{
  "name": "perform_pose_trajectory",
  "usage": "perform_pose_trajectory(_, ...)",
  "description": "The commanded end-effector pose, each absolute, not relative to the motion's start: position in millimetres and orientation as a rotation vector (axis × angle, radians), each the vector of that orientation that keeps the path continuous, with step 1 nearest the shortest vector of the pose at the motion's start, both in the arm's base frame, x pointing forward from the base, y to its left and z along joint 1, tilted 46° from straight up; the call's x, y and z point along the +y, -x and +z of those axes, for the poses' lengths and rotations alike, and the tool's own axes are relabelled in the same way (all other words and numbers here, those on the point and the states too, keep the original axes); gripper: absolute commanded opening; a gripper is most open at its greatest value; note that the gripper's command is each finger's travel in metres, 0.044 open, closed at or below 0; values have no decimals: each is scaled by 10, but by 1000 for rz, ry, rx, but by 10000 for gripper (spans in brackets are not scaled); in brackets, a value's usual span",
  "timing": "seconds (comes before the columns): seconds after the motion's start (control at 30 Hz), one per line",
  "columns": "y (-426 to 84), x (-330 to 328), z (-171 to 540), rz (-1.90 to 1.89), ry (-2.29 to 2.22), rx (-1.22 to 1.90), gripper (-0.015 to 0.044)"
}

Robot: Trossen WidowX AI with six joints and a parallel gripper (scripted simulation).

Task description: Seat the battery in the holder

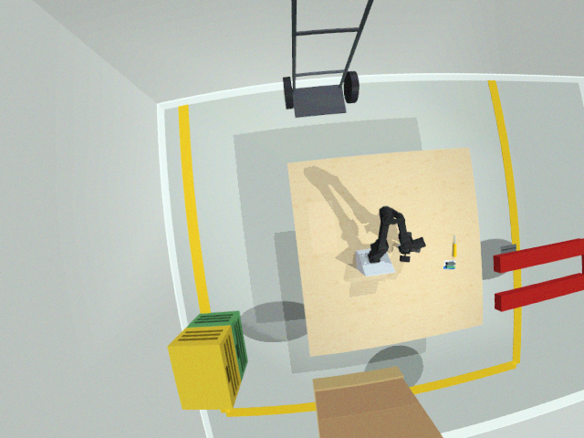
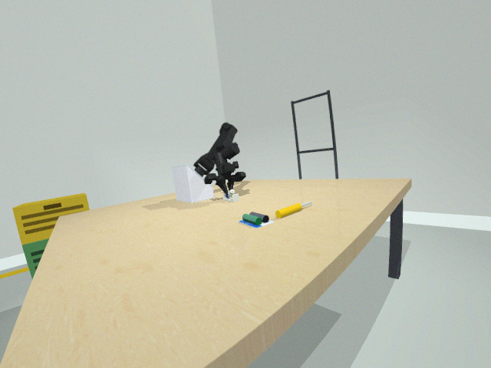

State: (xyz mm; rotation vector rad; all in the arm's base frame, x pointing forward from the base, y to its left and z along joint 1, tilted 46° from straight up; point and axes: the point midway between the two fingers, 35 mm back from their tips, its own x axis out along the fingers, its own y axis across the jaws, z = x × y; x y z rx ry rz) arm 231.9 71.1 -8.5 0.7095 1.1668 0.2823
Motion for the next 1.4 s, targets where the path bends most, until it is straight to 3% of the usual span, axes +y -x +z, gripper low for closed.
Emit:
perform_pose_trajectory(0.0,-2298,722,-113,292,-705,1204,59)
perform_pose_trajectory(1.37,-2392,756,-160,373,-645,1421,59)
